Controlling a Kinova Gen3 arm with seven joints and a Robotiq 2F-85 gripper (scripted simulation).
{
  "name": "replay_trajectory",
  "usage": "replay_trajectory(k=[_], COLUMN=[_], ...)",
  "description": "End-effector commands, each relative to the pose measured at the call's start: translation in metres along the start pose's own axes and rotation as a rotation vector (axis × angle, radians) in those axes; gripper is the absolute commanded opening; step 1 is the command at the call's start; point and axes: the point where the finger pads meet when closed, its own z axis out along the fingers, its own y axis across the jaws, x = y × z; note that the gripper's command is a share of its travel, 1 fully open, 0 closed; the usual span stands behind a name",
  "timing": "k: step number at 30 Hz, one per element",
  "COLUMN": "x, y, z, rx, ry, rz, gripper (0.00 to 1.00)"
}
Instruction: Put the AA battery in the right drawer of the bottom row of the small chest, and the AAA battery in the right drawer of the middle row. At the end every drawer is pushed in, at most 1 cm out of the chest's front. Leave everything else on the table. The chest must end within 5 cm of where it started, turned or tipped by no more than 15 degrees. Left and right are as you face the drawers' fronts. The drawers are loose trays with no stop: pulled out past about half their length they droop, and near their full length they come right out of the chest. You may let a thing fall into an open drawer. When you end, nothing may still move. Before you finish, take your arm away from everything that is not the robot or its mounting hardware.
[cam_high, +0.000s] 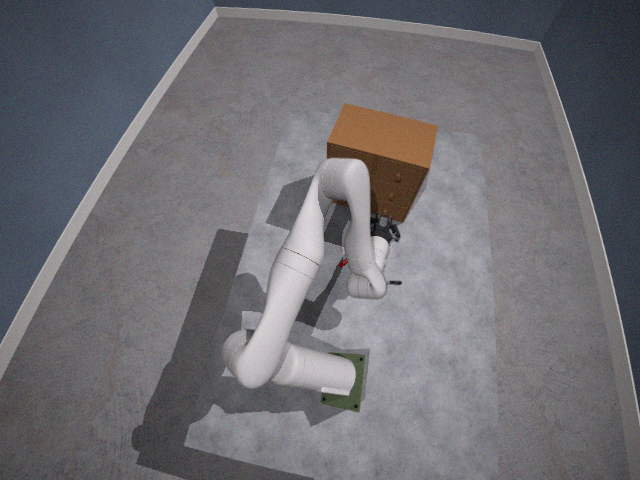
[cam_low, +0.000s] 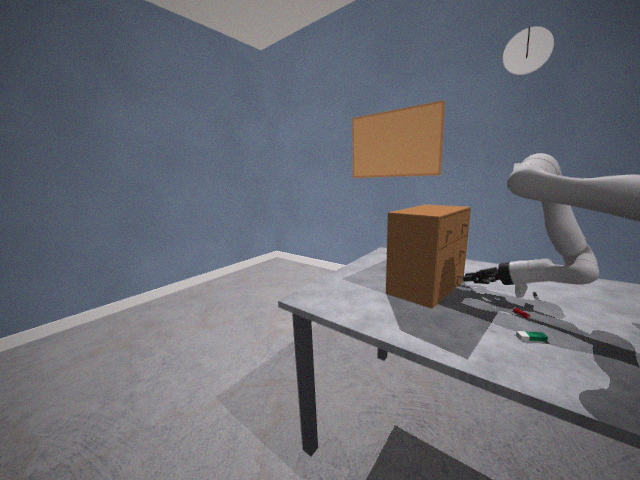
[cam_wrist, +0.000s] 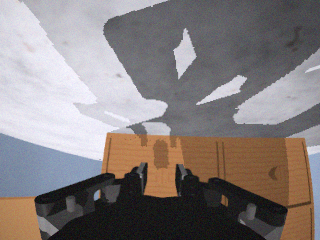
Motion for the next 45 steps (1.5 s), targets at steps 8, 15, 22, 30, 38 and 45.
replay_trajectory(k=[8, 15, 22, 30, 38, 45], x=[-0.0075, -0.0082, -0.0082, -0.0082, -0.0082, -0.0082], y=[0.0012, 0.0012, 0.0012, 0.0012, 0.0012, 0.0012], z=[0.0127, 0.0144, 0.0145, 0.0145, 0.0145, 0.0145], rx=[-0.003, -0.003, -0.003, -0.003, -0.003, -0.003], ry=[-0.006, -0.006, -0.006, -0.006, -0.006, -0.006], rz=[-0.003, -0.003, -0.003, -0.003, -0.003, -0.003], gripper=[0.33, 0.33, 0.33, 0.33, 0.13, 0.13])
